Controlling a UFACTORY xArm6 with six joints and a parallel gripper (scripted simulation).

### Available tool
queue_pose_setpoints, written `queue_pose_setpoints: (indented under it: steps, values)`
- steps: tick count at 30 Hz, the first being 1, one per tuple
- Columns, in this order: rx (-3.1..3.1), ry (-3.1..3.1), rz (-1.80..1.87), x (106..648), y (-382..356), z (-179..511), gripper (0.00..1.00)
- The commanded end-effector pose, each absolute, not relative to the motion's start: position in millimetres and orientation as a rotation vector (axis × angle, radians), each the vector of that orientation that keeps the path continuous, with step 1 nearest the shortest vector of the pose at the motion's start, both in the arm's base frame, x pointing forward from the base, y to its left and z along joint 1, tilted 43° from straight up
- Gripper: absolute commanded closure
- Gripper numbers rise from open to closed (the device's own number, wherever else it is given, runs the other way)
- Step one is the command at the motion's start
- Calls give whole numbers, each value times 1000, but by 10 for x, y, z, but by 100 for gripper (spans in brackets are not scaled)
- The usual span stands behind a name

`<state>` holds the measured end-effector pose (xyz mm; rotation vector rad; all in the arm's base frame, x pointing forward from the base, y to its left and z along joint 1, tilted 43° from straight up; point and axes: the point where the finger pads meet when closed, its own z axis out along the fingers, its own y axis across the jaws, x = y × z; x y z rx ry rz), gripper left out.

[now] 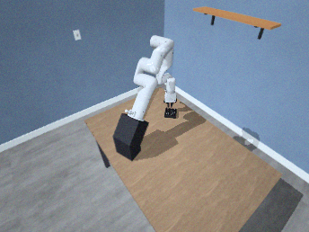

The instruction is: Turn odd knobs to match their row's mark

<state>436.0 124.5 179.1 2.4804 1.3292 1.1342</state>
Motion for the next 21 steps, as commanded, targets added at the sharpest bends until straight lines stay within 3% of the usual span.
queue_pose_setpoints:
  steps: [1, 21]
  values:
    - [2493, 1341, 1120, 4335, 1234, 1833, 81]
    - [2493, 1341, 1121, 4284, 1217, 1889, 81]
